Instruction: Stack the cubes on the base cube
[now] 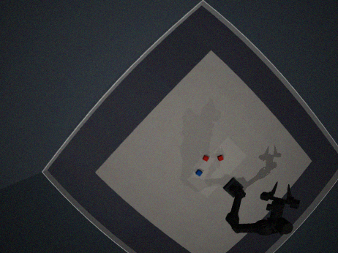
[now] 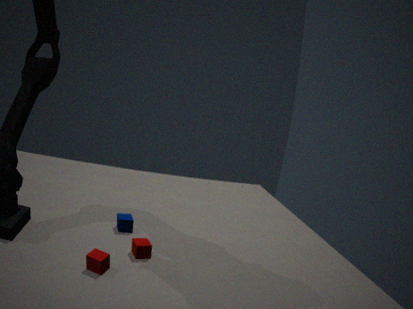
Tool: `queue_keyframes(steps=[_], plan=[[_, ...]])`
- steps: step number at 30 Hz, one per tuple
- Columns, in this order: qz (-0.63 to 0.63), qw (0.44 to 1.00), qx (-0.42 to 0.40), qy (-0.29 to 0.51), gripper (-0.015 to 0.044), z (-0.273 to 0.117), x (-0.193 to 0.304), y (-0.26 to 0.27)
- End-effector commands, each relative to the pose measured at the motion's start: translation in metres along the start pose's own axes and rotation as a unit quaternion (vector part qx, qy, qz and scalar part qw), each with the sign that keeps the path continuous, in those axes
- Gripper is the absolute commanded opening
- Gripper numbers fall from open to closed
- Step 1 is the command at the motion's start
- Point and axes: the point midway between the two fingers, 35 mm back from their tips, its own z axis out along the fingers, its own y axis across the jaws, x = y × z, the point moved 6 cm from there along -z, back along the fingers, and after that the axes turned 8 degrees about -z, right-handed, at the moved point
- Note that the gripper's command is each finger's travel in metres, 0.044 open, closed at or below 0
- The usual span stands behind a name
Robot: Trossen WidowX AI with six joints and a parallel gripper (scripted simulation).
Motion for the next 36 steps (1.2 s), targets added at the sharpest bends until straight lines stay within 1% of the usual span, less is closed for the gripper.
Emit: queue_keyframes(steps=[1,9,17,27,36], plan=[[0.041,0.998,-0.039,0.005,0.0265,0.021,0.014,0.006],[0.099,0.988,-0.118,0.015,0.0265,0.060,0.030,0.026],[0.139,0.969,-0.202,0.034,0.0265,0.098,0.038,0.058],[0.162,0.935,-0.309,0.070,0.0265,0.138,0.037,0.112],[0.154,0.897,-0.400,0.110,0.0265,0.161,0.027,0.172]])
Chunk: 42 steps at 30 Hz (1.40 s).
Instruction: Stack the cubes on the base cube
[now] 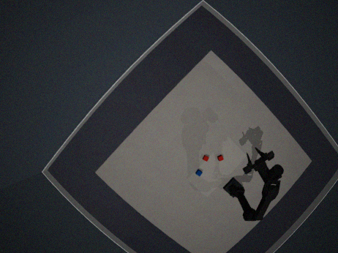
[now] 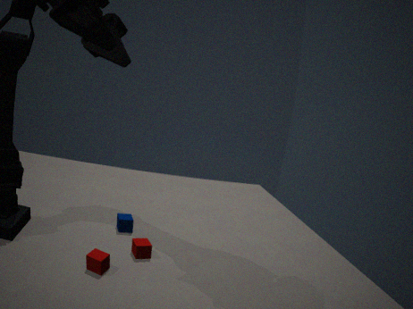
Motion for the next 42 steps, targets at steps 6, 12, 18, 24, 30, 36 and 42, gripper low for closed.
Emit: queue_keyframes(steps=[6,12,18,24,30,36,42], plan=[[-0.003,0.994,-0.086,0.072,0.0265,0.056,0.001,0.038],[-0.020,0.983,-0.135,0.121,0.0265,0.087,0.002,0.072],[-0.046,0.968,-0.177,0.173,0.0265,0.112,0.004,0.109],[-0.082,0.948,-0.210,0.225,0.0265,0.132,0.009,0.150],[-0.125,0.923,-0.235,0.276,0.0265,0.147,0.017,0.192],[-0.175,0.895,-0.251,0.325,0.0265,0.155,0.028,0.234],[-0.198,0.881,-0.255,0.344,0.0265,0.157,0.033,0.252]])
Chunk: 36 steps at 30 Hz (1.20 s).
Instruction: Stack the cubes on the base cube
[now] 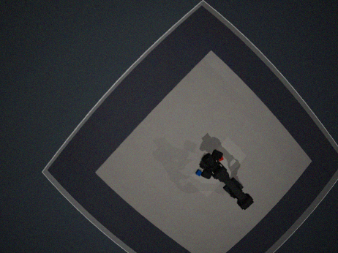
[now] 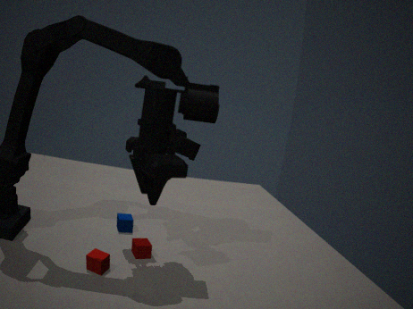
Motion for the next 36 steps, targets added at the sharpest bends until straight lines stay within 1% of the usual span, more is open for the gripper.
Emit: queue_keyframes(steps=[1,3,9,11,36], plan=[[-0.001,1.000,0.000,0.016,0.0265,0.006,0.000,0.003],[-0.001,1.000,0.000,0.016,0.0265,0.011,0.000,0.003],[-0.001,1.000,0.000,0.016,0.0265,0.057,0.001,0.003],[-0.001,1.000,0.000,0.016,0.0265,0.067,0.002,0.003],[-0.001,1.000,0.000,0.016,0.0265,0.102,0.003,0.003]])
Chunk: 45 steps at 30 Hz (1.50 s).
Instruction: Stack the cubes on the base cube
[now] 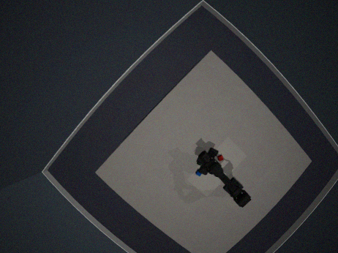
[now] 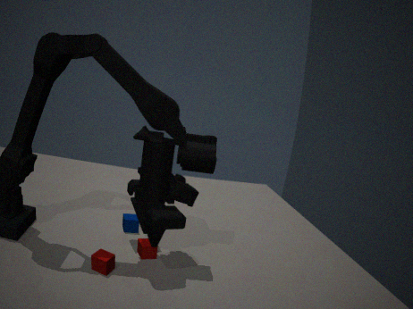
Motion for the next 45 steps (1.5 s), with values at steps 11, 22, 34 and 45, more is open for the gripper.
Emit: queue_keyframes(steps=[11,22,34,45], plan=[[0.002,1.000,-0.001,0.007,0.0239,0.023,0.003,0.001],[0.002,1.000,-0.001,0.007,0.0105,0.018,0.002,0.000],[0.002,1.000,-0.001,0.007,0.0105,-0.019,-0.003,-0.002],[0.002,1.000,-0.001,0.007,0.0105,-0.054,-0.003,-0.002]])
